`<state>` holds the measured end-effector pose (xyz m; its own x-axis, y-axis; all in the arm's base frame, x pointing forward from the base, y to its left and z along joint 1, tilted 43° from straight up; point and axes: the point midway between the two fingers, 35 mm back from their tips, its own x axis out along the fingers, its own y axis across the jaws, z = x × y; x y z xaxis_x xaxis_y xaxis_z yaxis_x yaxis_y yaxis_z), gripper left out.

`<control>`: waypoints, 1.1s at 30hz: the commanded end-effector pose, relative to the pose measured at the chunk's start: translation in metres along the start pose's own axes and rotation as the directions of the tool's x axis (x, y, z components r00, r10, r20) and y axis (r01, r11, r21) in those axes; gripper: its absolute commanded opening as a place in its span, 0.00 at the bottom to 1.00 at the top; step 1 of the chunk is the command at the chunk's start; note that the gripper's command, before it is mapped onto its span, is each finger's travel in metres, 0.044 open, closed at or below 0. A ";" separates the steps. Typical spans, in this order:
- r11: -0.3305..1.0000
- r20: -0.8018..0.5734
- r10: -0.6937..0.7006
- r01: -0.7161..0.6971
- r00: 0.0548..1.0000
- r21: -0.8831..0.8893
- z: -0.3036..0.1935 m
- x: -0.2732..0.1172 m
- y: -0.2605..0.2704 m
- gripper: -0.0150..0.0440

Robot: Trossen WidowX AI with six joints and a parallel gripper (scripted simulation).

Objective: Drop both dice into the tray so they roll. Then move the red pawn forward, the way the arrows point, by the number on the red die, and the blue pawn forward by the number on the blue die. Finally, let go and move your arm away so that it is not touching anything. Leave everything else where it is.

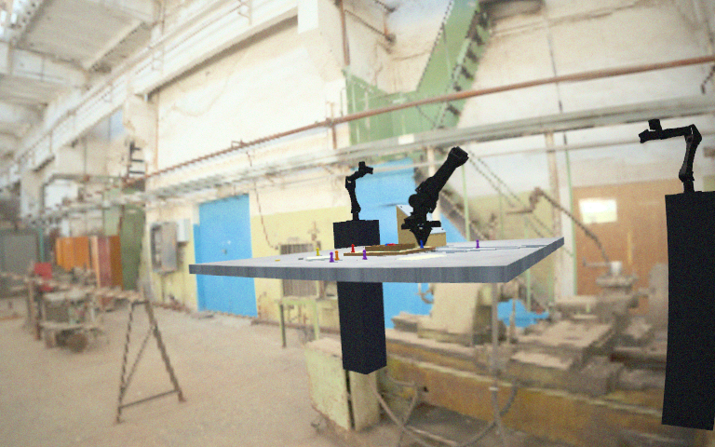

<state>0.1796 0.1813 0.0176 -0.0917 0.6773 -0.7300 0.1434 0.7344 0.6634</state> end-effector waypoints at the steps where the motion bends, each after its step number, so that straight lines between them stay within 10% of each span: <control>1: 1.000 0.001 -0.004 0.004 1.000 0.004 -0.001 0.001 -0.001 0.34; 33: 1.000 0.003 -0.017 0.017 1.000 0.004 0.001 -0.113 0.001 0.25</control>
<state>0.1918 0.1139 0.0861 -0.0948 0.6572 -0.7477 0.1496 0.7520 0.6420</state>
